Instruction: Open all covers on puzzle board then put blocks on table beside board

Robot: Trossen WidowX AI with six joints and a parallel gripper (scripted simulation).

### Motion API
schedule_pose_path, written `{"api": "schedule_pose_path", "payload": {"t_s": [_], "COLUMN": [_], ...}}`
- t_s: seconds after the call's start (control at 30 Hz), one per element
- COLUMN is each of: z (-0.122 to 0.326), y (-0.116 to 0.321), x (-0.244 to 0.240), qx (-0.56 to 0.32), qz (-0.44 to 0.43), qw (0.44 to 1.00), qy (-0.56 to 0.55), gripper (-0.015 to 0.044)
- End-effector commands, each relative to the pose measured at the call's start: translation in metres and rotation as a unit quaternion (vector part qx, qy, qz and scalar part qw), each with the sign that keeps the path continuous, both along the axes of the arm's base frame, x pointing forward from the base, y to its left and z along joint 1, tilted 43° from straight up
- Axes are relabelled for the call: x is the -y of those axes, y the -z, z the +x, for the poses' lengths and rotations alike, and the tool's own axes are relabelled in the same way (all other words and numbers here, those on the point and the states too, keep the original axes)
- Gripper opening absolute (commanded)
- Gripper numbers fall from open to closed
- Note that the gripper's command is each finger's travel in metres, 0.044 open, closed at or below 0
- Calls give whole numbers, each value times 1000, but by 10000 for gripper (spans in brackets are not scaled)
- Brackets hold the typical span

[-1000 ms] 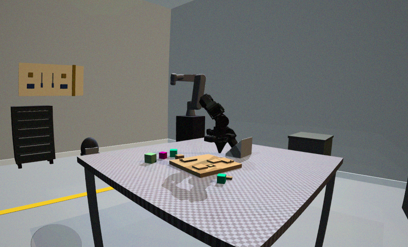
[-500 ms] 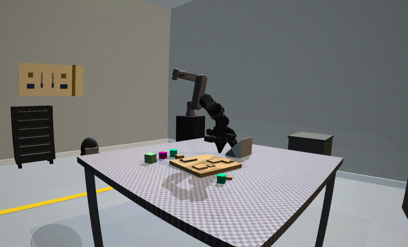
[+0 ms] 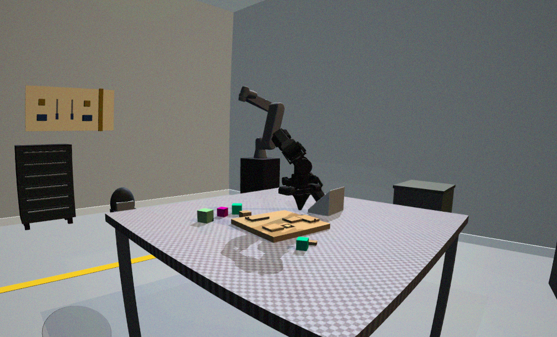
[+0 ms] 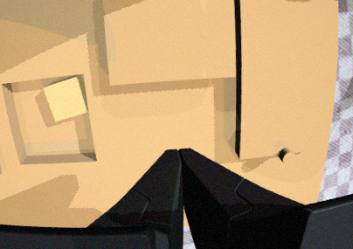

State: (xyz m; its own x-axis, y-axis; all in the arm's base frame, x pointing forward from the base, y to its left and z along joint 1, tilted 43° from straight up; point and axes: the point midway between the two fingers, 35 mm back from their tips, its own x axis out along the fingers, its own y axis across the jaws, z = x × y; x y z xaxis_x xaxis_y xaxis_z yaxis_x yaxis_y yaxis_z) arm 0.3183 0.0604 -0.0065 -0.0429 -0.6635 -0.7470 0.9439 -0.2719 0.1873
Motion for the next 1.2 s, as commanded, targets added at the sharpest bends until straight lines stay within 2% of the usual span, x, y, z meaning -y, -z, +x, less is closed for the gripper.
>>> {"api": "schedule_pose_path", "payload": {"t_s": [0.0, 1.17], "z": [-2, -4], "y": [4, 30], "x": [3, 26], "qx": [-4, -4], "qz": [0, -1], "qw": [1000, 1000], "qy": [-1, -1], "gripper": [0, 0]}}
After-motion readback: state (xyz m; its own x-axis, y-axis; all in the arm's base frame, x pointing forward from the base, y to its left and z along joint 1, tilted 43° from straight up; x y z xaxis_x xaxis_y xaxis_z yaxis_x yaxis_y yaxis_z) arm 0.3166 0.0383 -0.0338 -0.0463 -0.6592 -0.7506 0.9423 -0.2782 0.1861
